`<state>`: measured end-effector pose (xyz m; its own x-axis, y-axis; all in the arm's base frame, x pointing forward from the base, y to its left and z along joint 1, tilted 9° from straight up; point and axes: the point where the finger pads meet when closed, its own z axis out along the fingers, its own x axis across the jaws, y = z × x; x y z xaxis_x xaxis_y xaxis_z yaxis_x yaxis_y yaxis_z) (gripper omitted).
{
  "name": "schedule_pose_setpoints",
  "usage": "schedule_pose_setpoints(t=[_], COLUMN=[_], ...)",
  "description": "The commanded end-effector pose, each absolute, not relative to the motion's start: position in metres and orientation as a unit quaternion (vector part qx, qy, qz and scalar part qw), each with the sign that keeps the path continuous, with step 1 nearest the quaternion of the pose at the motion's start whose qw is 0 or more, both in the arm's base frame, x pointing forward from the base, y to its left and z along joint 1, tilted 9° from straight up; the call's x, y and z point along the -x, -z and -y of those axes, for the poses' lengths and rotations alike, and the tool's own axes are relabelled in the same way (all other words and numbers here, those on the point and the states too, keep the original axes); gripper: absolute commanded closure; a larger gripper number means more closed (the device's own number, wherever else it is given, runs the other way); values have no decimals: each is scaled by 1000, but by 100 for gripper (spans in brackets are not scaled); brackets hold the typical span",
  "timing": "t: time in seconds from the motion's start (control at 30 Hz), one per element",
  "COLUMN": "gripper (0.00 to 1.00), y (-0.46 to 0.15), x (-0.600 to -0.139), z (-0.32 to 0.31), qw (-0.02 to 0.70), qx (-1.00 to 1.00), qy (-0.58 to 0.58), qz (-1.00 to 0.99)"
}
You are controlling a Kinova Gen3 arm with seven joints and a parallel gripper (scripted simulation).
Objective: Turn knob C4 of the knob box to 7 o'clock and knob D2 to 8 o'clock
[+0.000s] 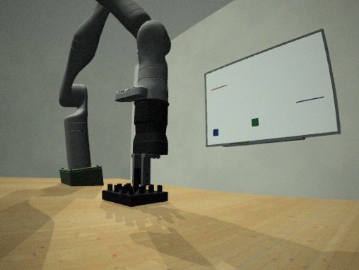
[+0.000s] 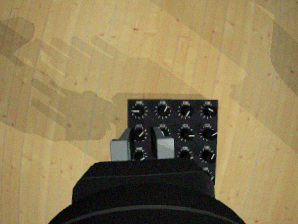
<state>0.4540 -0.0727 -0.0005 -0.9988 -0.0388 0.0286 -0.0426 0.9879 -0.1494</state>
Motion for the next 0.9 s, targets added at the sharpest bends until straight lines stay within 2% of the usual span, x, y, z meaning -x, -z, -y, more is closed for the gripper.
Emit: schedule_pose_setpoints(t=[0.0,0.87], gripper=[54,54], y=[-11,-27], x=[-458,-458], z=[72,70], qw=[6,6], qx=[-20,-19], qy=[-76,-76], qz=[997,997])
